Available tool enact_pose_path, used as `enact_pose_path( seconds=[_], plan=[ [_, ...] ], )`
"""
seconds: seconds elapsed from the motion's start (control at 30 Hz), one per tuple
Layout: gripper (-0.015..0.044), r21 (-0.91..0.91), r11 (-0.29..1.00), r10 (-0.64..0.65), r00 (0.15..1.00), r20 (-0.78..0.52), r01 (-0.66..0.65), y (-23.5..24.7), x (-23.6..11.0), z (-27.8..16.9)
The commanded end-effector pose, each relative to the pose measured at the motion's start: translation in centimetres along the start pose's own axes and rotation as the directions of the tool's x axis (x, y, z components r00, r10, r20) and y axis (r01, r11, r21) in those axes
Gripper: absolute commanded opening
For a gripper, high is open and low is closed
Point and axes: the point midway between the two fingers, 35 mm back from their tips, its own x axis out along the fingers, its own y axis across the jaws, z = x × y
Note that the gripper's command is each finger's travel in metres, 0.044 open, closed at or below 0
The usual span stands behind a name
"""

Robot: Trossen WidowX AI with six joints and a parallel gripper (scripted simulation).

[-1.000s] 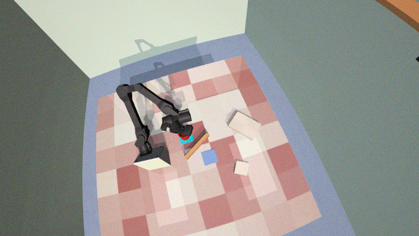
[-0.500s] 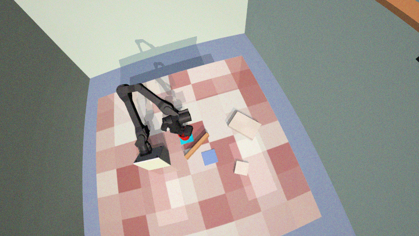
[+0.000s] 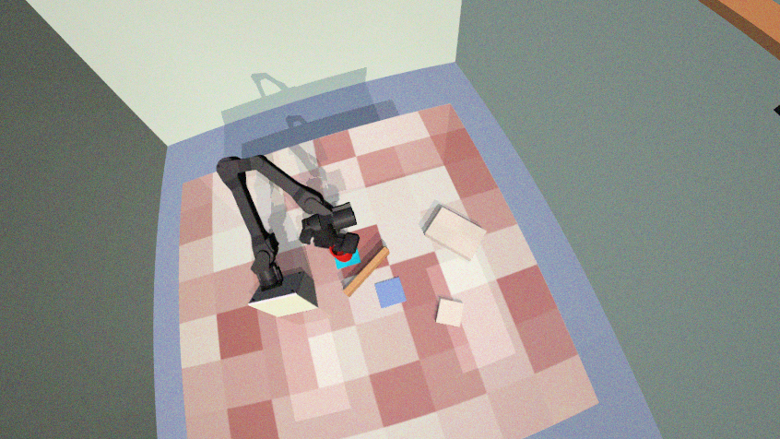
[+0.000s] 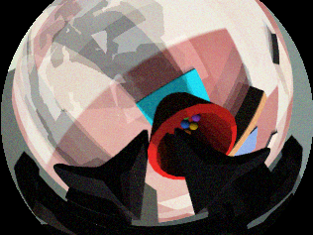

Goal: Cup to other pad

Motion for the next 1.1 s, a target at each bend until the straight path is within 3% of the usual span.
enact_pose_path(
  seconds=[0.0, 1.07],
  plan=[
    [0.0128, -0.002, 1.0, 0.001, 1.0, -0.001, -0.001, 0.0, -0.1, 0.0],
    [0.0128, 0.002, 1.0, 0.001, 1.0, -0.003, -0.001, -0.3, -3.2, -0.1]
  ],
)
